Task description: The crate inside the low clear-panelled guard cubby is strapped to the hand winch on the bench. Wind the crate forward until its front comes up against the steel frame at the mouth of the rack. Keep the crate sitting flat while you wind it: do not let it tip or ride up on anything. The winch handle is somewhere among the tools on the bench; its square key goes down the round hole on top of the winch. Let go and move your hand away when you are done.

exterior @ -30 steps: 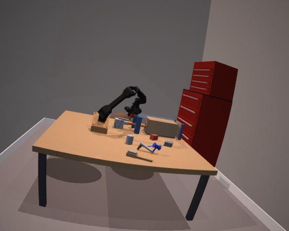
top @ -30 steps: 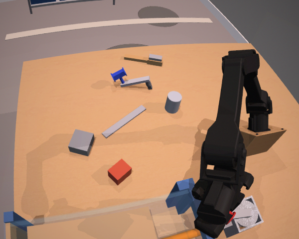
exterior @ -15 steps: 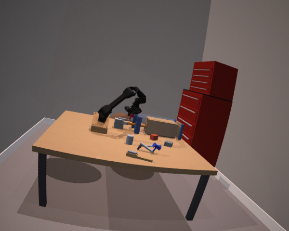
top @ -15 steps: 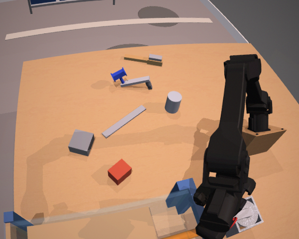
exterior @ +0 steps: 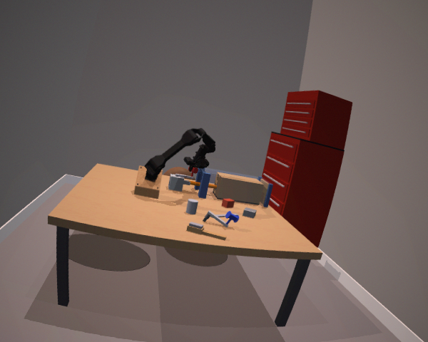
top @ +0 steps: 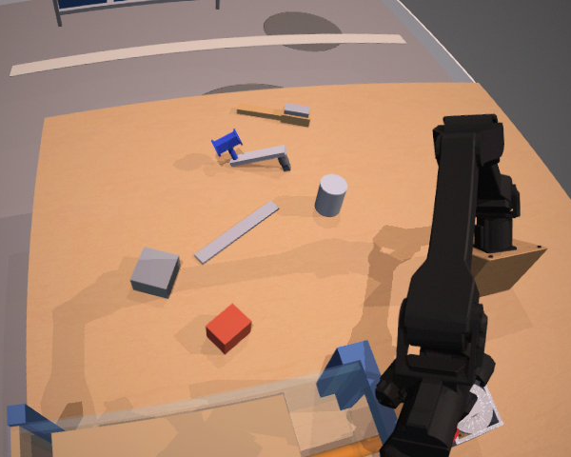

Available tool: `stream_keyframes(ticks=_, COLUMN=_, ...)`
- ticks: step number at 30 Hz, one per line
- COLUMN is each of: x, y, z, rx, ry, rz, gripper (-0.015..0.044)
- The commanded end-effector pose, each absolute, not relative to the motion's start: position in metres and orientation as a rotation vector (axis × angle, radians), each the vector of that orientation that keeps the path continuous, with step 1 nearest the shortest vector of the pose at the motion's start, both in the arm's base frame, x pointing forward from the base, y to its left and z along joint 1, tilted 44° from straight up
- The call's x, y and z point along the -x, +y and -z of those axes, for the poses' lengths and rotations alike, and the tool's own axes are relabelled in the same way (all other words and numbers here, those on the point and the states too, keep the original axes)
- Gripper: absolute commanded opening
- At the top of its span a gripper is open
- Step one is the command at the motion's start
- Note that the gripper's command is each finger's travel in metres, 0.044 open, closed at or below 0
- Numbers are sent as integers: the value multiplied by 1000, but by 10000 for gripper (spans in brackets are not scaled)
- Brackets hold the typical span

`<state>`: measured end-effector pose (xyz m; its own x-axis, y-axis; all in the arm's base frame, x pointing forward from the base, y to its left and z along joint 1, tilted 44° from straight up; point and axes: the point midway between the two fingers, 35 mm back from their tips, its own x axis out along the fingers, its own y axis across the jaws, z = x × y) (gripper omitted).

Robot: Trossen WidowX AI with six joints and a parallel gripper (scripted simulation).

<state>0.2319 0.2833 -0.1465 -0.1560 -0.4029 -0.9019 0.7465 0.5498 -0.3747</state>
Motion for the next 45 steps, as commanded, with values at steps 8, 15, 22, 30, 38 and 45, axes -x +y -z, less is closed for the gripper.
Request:
stream_keyframes(ticks=8, x=-224, y=296, z=159, rx=-331, ry=1403, rz=1028, gripper=0)
stream_keyframes(ticks=15, x=-220, y=301, z=164, rx=-332, ry=1403, rz=1027, gripper=0)
stream_keyframes(ticks=22, x=-216, y=305, z=169, rx=-332, ry=1404, rz=1027, gripper=0)
stream_keyframes(ticks=30, x=-210, y=310, z=174, rx=-333, ry=1405, rz=1026, gripper=0)
stream_keyframes(ticks=38, x=-204, y=314, z=178, rx=-333, ry=1405, rz=1026, gripper=0)
stream_keyframes(ticks=45, x=-197, y=318, z=183, rx=-333, ry=1406, rz=1026, gripper=0)
